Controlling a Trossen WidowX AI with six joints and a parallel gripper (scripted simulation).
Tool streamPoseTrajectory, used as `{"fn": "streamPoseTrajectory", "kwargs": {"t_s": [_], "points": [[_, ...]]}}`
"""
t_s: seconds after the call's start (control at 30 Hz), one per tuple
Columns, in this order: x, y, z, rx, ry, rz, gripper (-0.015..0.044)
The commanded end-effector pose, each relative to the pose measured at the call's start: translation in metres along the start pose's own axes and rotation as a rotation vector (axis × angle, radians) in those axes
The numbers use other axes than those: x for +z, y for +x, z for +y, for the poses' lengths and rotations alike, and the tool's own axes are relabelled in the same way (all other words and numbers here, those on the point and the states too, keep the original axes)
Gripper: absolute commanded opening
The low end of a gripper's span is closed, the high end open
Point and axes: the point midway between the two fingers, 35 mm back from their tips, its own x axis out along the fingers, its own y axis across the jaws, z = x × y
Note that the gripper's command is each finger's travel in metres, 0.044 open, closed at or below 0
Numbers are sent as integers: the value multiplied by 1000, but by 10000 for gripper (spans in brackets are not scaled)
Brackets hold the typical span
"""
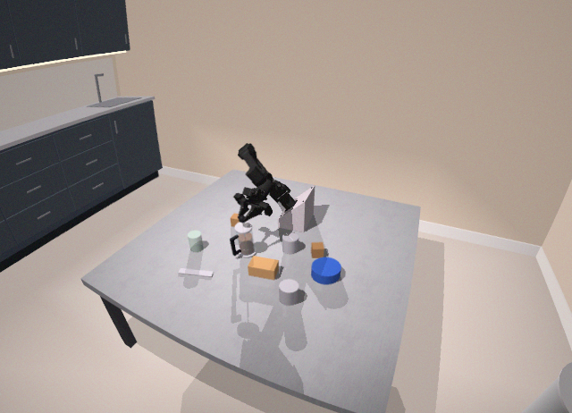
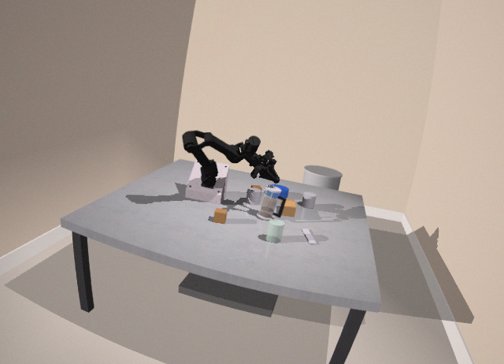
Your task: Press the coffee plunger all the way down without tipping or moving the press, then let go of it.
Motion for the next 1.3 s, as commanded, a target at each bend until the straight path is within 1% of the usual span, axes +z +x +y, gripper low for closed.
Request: {"fn": "streamPoseTrajectory", "kwargs": {"t_s": [0.0,1.27], "points": [[-12,5,-1,-16,-36,36,129],[-6,7,4,-12,-26,26,129]]}}
